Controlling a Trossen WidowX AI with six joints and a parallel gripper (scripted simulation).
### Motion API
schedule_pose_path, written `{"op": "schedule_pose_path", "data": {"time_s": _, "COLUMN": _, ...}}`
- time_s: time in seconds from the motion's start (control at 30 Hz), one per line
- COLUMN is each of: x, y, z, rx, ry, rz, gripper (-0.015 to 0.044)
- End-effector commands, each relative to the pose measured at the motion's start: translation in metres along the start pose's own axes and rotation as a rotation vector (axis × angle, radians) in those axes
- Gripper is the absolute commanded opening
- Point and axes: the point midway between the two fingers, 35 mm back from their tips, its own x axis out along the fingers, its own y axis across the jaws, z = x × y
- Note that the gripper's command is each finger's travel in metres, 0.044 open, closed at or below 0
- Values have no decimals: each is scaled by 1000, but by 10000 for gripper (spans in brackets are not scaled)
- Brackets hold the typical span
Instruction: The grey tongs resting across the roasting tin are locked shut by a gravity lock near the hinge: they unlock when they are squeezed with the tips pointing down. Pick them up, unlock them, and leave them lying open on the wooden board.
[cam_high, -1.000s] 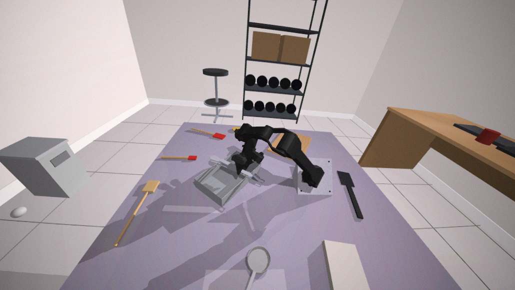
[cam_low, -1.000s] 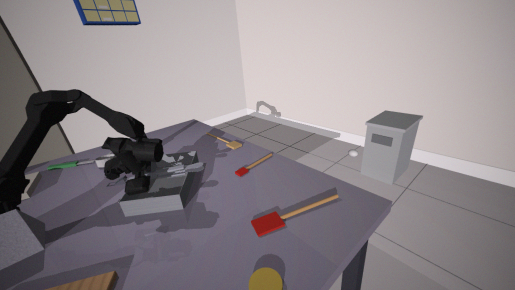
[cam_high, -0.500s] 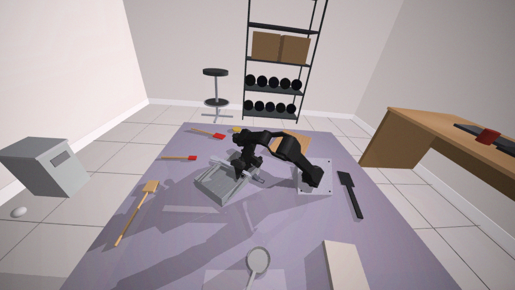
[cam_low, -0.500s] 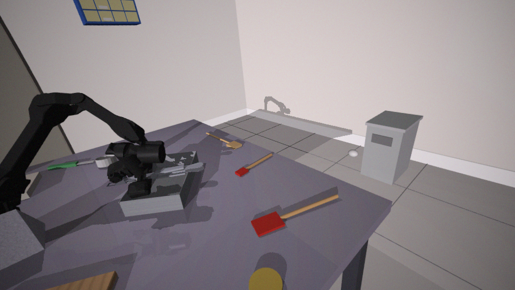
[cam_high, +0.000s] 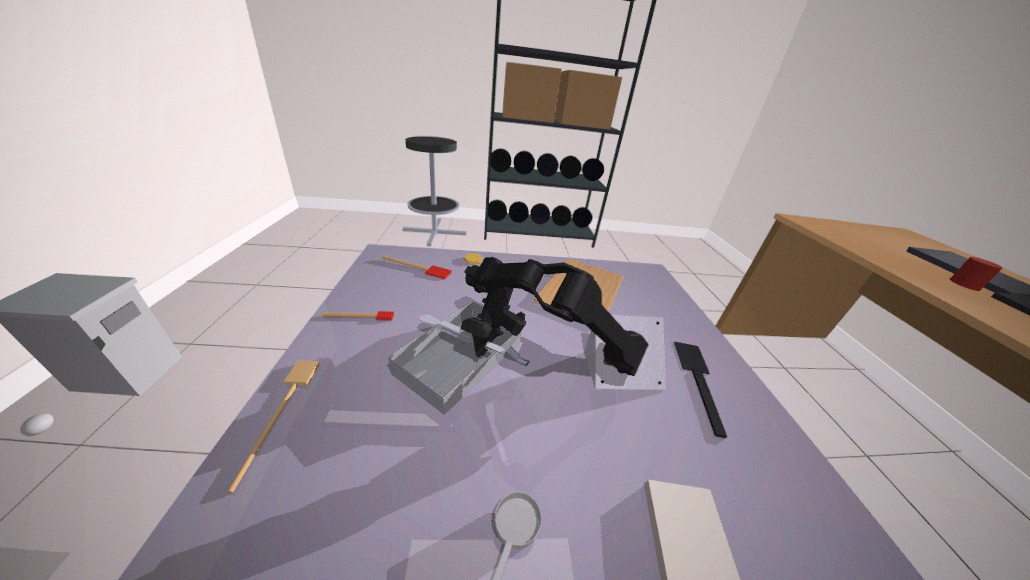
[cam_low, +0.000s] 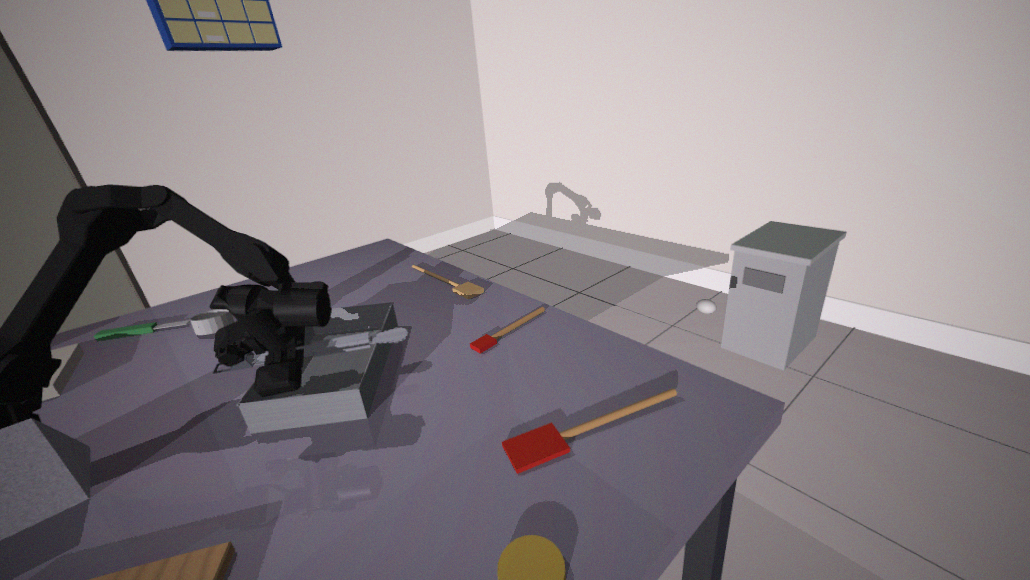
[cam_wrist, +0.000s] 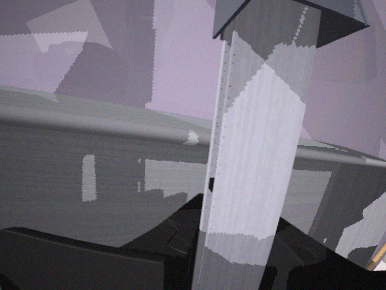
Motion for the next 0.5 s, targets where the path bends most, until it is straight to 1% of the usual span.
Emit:
{"op": "schedule_pose_path", "data": {"time_s": 0.0, "x": 0, "y": 0, "z": 0, "rx": -5, "ry": 1, "rz": 0, "gripper": -75}}
{"op": "schedule_pose_path", "data": {"time_s": 0.1, "x": -6, "y": -3, "z": -1, "rx": -4, "ry": 2, "rz": 2, "gripper": -150}}
{"op": "schedule_pose_path", "data": {"time_s": 0.33, "x": -65, "y": -36, "z": -1, "rx": 3, "ry": 0, "rz": -1, "gripper": -150}}
{"op": "schedule_pose_path", "data": {"time_s": 0.47, "x": -67, "y": -37, "z": -1, "rx": 4, "ry": -1, "rz": -1, "gripper": -150}}
